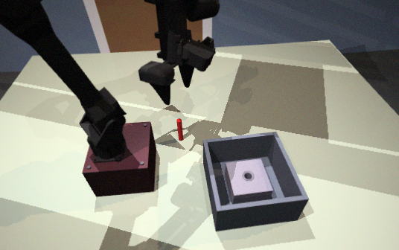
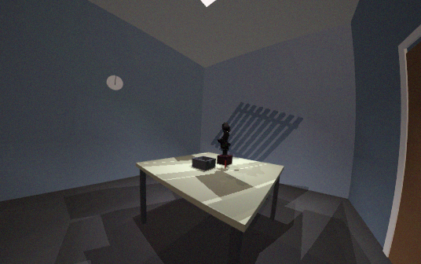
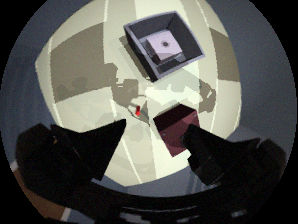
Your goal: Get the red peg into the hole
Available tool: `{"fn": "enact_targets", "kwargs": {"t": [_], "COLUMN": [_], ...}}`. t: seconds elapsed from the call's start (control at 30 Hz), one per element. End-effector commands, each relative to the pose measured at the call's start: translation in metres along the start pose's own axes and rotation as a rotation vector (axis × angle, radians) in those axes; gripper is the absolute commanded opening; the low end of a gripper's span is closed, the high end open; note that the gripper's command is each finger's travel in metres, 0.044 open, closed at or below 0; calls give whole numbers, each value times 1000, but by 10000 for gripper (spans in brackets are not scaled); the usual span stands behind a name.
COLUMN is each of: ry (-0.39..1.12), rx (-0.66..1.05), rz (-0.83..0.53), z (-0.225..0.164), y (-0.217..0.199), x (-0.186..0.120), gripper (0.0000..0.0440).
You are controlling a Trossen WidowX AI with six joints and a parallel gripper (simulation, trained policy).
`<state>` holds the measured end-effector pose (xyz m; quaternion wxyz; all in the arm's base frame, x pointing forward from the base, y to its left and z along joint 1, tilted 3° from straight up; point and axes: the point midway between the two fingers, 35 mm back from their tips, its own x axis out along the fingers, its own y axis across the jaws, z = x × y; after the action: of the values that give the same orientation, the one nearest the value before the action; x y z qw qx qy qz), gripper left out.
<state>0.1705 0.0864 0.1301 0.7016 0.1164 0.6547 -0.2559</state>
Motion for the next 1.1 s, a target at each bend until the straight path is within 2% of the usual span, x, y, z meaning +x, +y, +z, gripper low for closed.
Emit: {"fn": "enact_targets", "kwargs": {"t": [0.0, 0.43, 1.07], "ry": [52, 135, 139], "rx": [33, 112, 170], "rz": [-54, -152, -158], "z": [-7, -19, -23], "y": [2, 18, 45], "x": [14, 52, 102], "gripper": [440, 440, 435]}}
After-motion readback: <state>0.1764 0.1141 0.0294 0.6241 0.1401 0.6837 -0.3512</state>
